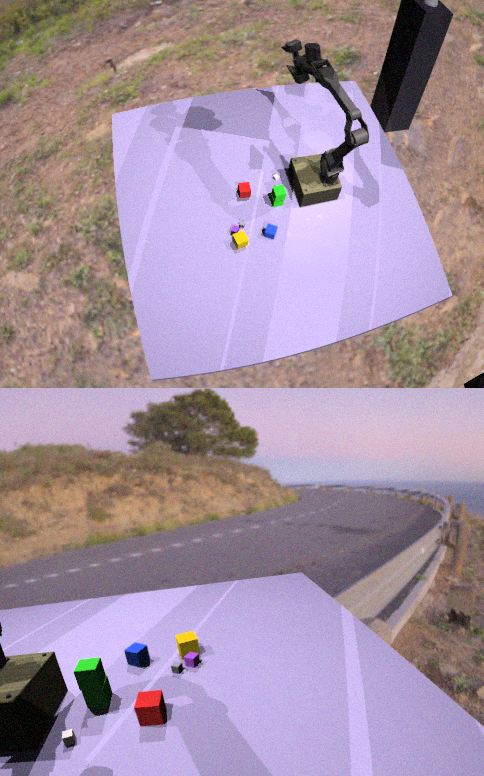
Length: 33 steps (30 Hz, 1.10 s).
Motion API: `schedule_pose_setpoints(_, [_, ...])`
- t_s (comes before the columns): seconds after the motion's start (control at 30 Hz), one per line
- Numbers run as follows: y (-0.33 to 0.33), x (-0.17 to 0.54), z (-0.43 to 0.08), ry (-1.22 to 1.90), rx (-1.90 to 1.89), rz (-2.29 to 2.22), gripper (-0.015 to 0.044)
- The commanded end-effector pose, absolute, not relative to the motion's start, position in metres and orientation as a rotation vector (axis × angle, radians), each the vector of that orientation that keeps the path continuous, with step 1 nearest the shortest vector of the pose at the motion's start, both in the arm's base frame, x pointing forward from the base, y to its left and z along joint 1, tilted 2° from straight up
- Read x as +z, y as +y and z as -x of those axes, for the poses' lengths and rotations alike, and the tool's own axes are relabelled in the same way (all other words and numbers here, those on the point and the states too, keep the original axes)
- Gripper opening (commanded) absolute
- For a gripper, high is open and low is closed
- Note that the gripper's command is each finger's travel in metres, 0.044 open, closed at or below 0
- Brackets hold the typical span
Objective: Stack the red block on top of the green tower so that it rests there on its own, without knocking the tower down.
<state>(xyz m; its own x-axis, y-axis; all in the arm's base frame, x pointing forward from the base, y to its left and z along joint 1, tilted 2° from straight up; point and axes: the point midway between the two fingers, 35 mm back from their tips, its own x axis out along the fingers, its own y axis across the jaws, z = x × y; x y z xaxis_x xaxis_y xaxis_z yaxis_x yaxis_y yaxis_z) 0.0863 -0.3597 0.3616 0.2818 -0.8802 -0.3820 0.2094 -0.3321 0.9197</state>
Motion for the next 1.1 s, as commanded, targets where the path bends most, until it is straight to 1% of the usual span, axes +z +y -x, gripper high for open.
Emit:
schedule_pose_setpoints(0.0, [-0.358,0.329,-0.126,-0.406,-1.289,-1.444,0.044])
schedule_pose_setpoints(0.3, [-0.332,0.264,-0.204,0.112,-1.201,-1.277,0.044])
schedule_pose_setpoints(0.6, [-0.278,0.197,-0.27,0.628,-0.985,-1.002,0.044])
schedule_pose_setpoints(0.83, [-0.222,0.148,-0.305,0.974,-0.743,-0.742,0.044])
schedule_pose_setpoints(1.07, [-0.159,0.104,-0.324,1.265,-0.446,-0.454,0.044])
